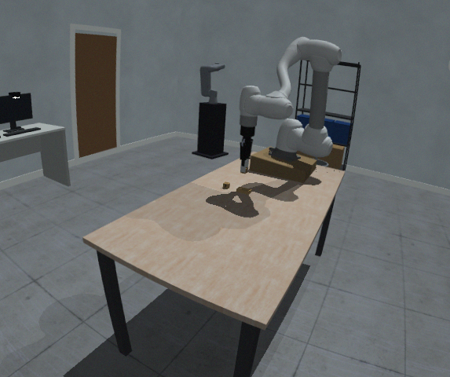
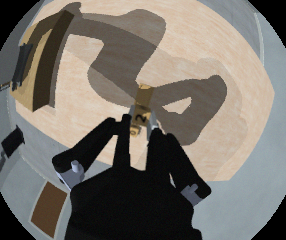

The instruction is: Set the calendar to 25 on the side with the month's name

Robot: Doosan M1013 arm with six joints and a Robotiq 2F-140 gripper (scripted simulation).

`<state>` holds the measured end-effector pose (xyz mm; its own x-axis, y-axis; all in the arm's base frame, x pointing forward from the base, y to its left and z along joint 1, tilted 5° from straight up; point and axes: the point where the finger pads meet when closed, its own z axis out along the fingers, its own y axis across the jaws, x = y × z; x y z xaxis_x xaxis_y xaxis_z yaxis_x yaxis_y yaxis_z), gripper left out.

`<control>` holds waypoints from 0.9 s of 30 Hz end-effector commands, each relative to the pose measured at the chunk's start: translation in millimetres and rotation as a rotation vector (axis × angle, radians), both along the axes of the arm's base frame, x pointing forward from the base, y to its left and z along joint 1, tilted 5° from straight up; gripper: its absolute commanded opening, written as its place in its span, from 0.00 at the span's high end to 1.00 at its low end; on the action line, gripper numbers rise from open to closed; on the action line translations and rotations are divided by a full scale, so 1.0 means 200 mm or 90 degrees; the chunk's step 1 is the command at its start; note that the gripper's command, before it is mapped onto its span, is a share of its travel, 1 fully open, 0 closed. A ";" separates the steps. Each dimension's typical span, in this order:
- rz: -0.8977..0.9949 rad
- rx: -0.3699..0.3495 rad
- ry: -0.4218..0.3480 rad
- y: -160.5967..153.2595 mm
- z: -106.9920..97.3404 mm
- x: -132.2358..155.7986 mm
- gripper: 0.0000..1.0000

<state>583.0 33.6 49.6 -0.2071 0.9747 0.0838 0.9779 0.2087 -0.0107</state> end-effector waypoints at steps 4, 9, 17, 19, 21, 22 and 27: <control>0.001 0.002 0.000 -0.03 0.00 0.01 0.76; 0.001 0.002 0.000 -0.03 0.00 0.01 0.76; 0.001 0.002 0.000 -0.03 -0.02 0.01 0.76; 0.001 0.002 0.000 -0.03 -0.04 0.01 0.76; 0.001 0.002 0.000 -0.03 -0.06 0.01 0.76; 0.001 0.002 0.000 -0.03 -0.07 0.01 0.76; 0.001 0.002 0.000 -0.02 -0.15 0.01 0.76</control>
<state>584.2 29.2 25.7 -0.2078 0.9744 0.0860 0.9778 0.2095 -0.0106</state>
